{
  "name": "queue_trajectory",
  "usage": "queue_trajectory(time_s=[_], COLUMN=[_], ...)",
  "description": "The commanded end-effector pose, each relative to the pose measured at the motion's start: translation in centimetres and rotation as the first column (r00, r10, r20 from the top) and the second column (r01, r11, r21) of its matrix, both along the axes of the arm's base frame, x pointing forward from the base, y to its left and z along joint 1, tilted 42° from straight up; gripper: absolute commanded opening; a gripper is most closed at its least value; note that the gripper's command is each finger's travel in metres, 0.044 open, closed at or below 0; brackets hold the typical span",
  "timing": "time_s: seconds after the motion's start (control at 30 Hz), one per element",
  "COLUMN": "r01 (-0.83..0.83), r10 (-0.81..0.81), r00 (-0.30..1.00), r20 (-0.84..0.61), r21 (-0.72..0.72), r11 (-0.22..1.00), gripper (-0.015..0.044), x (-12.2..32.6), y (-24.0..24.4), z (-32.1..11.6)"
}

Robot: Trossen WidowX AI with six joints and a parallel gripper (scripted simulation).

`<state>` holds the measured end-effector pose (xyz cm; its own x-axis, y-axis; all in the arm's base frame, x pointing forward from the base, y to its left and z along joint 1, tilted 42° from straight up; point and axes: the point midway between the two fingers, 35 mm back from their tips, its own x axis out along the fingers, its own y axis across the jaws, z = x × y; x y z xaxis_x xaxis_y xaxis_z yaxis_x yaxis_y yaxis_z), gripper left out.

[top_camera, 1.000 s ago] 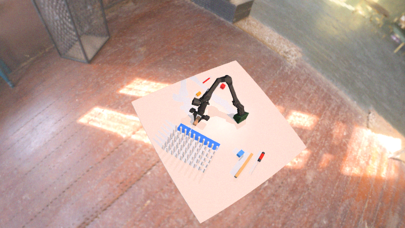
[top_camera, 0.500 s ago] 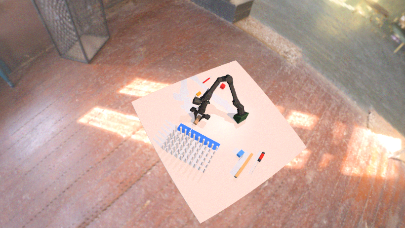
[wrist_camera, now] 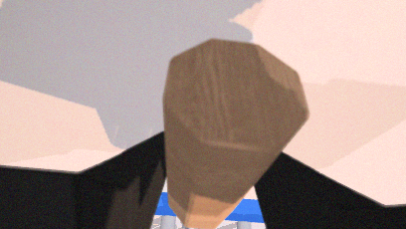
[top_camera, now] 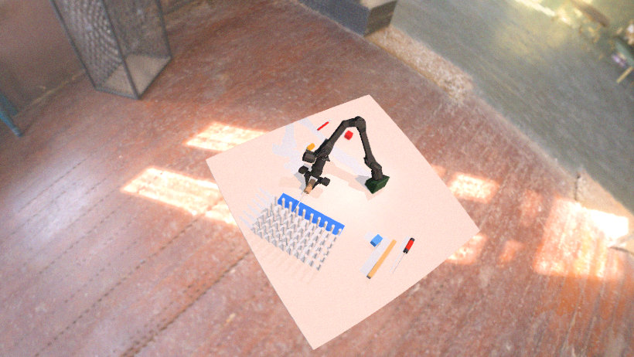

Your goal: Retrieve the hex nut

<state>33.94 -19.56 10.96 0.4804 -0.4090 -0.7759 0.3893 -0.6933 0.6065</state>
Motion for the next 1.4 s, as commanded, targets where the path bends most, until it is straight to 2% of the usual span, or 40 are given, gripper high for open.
queue_trajectory(time_s=[0.0,1.37], r01=[0.001,0.001], r10=[-0.001,-0.001], r00=[1.000,1.000], r20=[0.000,-0.001], r21=[-0.003,-0.005], r11=[1.000,1.000], gripper=[0.0000,0.0000], x=[-0.4,-3.3], y=[-0.2,-1.0], z=[0.2,1.1])
